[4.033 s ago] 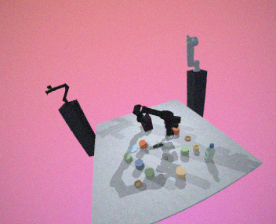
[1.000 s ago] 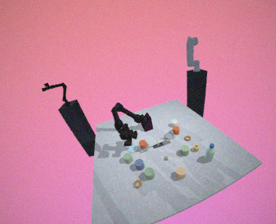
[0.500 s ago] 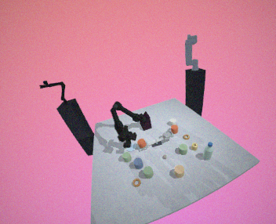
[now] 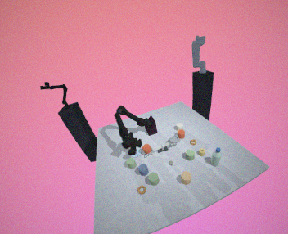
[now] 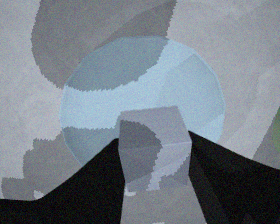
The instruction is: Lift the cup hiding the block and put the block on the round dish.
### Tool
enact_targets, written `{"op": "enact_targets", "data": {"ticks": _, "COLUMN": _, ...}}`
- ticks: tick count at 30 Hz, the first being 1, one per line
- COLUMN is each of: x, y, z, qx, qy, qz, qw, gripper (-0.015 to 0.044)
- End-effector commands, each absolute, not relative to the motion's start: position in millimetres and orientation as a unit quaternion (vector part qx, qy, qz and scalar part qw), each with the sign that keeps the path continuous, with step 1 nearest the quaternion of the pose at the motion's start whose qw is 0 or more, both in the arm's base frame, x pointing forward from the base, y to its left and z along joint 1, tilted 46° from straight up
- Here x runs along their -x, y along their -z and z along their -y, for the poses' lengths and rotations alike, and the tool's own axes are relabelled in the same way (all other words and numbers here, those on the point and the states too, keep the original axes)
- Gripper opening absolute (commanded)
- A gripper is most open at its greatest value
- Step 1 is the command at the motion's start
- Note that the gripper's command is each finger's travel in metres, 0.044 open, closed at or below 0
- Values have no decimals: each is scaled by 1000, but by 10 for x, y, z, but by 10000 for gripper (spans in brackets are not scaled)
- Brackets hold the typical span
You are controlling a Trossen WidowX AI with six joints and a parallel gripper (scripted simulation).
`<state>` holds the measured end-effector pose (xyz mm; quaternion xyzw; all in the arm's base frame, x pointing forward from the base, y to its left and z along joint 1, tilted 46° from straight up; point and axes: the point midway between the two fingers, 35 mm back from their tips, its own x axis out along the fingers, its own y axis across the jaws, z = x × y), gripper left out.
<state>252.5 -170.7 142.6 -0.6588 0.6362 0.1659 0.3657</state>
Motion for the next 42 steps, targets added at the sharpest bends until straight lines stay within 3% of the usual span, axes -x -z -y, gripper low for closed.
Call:
{"op": "enact_targets", "data": {"ticks": 1, "x": -2514, "y": -1346, "z": 1736, "qx": 657, "qy": -175, "qz": -638, "qw": 362, "gripper": 0}}
{"op": "enact_targets", "data": {"ticks": 2, "x": -2514, "y": -1344, "z": 1738, "qx": 657, "qy": -175, "qz": -638, "qw": 362, "gripper": 0}}
{"op": "enact_targets", "data": {"ticks": 19, "x": -2521, "y": -1465, "z": 1646, "qx": 658, "qy": -169, "qz": -636, "qw": 366, "gripper": 440}}
{"op": "enact_targets", "data": {"ticks": 32, "x": -2402, "y": -2040, "z": 984, "qx": 658, "qy": -181, "qz": -635, "qw": 362, "gripper": 440}}
{"op": "enact_targets", "data": {"ticks": 42, "x": -2397, "y": -2057, "z": 966, "qx": 658, "qy": -182, "qz": -635, "qw": 362, "gripper": 440}}
